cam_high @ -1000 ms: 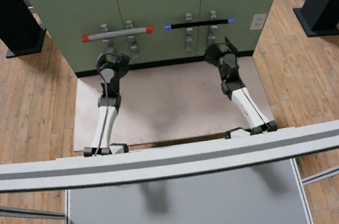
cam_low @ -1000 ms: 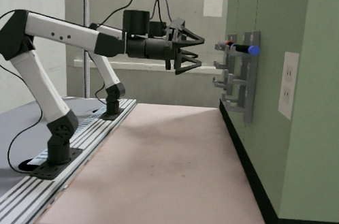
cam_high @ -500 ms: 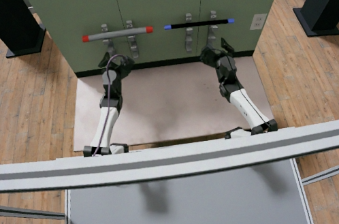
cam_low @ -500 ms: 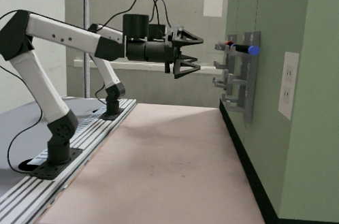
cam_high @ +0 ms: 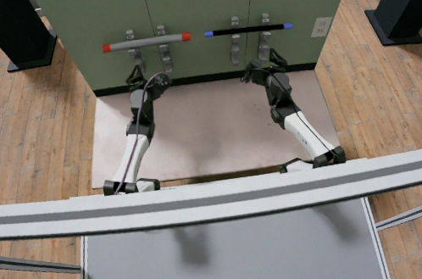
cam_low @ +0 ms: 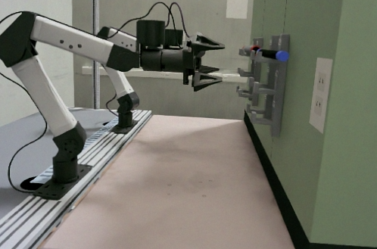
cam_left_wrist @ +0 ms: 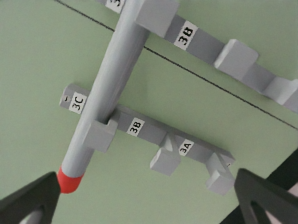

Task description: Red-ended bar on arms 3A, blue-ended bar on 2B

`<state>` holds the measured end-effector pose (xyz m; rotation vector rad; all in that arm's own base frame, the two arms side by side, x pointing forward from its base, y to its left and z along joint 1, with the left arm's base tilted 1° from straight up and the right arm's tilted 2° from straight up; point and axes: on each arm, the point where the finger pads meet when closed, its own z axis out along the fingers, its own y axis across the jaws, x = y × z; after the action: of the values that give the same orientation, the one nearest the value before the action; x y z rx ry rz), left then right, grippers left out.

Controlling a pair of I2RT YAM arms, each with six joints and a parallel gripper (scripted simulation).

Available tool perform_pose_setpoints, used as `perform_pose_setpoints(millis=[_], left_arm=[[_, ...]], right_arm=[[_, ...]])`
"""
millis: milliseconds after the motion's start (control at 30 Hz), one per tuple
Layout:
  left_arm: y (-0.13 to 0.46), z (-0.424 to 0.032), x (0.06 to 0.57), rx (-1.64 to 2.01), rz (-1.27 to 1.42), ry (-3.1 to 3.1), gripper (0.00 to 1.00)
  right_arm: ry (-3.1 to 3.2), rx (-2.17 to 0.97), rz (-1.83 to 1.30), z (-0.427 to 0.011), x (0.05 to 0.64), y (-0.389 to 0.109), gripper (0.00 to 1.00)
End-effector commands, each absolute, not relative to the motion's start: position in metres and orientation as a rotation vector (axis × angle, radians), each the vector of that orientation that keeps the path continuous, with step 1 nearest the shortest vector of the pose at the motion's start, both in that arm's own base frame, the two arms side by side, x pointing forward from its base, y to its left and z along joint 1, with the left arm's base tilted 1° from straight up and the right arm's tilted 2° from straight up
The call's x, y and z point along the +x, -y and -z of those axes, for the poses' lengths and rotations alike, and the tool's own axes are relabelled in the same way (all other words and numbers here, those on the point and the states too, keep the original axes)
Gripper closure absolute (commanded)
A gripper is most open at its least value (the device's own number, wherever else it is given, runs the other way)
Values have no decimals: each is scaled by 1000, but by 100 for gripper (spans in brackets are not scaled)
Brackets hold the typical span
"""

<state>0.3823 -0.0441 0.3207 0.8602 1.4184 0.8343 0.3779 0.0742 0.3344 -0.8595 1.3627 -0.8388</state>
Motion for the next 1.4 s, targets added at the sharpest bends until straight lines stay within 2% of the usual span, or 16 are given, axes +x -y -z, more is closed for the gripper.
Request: perform_pose_setpoints(millis=[0,1367], left_arm=[[45,-318,381,899,-903,-1385,0],[60,-293,382,1197,-1204,-1218,0]], right_arm=[[-1343,-914,903,-324,378,-78,0],[-1159,-1215,1200,-299,377,-106,0]])
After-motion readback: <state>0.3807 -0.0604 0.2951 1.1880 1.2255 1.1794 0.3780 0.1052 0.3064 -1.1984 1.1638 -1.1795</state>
